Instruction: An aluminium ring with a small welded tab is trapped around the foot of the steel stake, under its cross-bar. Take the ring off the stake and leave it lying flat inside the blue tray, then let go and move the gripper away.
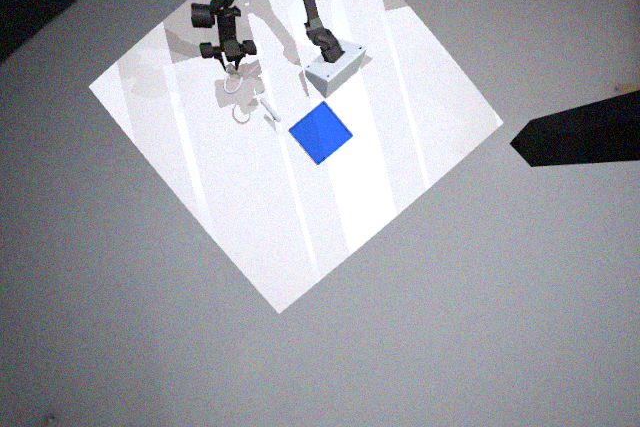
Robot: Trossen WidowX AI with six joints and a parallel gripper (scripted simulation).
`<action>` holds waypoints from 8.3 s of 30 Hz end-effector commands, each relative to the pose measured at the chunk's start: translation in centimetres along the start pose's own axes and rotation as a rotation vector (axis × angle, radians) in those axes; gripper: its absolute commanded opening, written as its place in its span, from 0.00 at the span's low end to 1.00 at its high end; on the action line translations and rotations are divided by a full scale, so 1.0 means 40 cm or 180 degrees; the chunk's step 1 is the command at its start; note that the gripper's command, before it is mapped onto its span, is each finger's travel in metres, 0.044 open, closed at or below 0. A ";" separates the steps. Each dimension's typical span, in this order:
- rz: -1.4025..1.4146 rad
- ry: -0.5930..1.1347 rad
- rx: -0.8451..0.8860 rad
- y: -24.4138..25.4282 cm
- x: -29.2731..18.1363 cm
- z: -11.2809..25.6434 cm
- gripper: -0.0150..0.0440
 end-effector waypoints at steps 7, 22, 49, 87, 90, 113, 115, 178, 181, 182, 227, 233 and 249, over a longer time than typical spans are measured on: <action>0.0512 -0.0024 -0.0168 0.004 -0.030 0.026 0.25; 0.1345 0.0051 -0.0393 0.015 -0.078 0.061 0.25; 0.1895 0.0148 -0.0510 0.045 -0.191 -0.058 0.25; 0.1908 0.0126 -0.0529 0.072 -0.208 -0.079 1.00; 0.1908 0.0126 -0.0529 0.072 -0.208 -0.079 1.00; 0.1836 0.0125 -0.0514 0.071 -0.208 -0.080 0.91; 0.1637 0.0121 -0.0474 0.069 -0.206 -0.082 0.82; -0.5102 0.1309 -0.0363 -0.005 -0.126 -0.156 0.59; -0.5409 0.1388 -0.0462 -0.008 -0.121 -0.158 0.59; -0.5511 0.1413 -0.0498 -0.009 -0.120 -0.159 0.59; -0.8374 0.1724 -0.2272 -0.039 -0.078 -0.210 0.59; -0.8373 0.1723 -0.2273 -0.033 -0.091 -0.229 0.59; -0.8386 0.1716 -0.2311 -0.020 -0.118 -0.263 0.50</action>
Point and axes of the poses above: the point midway between the two fingers, 35 mm back from their tips, its own z axis back along the fingers, its own y axis across the jaws, x = y × z, the point moved 10 cm from there along z, back along the fingers, and after that the axes turned 7 degrees about -z, right-handed, at the moved point
